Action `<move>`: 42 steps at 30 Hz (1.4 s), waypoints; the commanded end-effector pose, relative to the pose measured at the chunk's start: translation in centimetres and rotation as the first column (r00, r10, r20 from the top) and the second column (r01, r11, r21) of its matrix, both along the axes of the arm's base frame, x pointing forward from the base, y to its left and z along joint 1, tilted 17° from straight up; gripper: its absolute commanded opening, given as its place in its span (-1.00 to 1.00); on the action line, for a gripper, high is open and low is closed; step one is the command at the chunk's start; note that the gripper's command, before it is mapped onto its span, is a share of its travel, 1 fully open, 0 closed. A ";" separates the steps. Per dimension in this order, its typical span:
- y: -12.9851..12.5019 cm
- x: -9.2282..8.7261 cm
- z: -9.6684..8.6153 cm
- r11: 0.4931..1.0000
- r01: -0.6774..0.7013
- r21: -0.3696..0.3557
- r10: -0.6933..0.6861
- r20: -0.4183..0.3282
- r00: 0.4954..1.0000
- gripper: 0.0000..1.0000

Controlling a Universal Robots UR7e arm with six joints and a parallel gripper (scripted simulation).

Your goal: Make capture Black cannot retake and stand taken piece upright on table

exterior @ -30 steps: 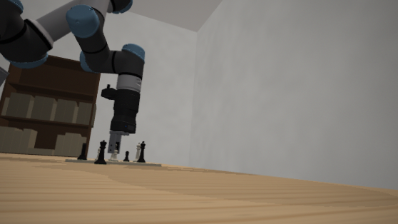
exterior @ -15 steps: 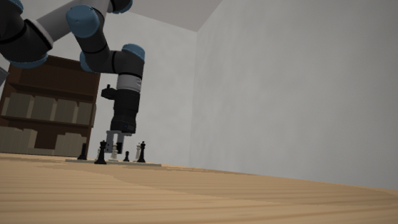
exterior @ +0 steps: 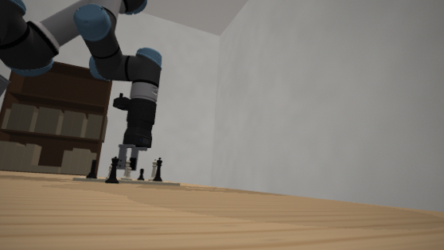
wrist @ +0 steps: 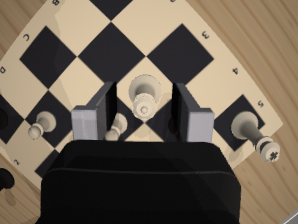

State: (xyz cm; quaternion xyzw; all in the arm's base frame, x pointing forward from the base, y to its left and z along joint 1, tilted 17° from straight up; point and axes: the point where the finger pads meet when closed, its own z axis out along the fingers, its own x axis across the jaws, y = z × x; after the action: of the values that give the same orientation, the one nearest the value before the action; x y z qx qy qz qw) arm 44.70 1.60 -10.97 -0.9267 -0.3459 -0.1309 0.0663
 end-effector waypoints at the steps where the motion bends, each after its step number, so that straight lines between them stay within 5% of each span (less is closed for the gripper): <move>1: -0.2 -0.1 0.9 1.000 0.000 -0.001 0.000 0.002 1.000 0.58; 22: -1.7 -1.5 7.4 1.000 0.000 -0.001 0.000 0.002 1.000 0.58; 34: -1.9 -1.7 8.3 1.000 0.000 -0.001 0.000 0.002 1.000 0.58; 35: -1.9 -1.7 8.3 1.000 0.000 -0.001 0.000 0.002 1.000 1.00; 42: -1.9 -1.7 8.3 1.000 0.000 -0.001 0.000 0.002 1.000 1.00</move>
State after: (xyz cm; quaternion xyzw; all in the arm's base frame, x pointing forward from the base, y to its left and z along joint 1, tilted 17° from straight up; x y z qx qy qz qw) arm 43.00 -0.25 -2.67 -0.9267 -0.3459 -0.1311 0.0660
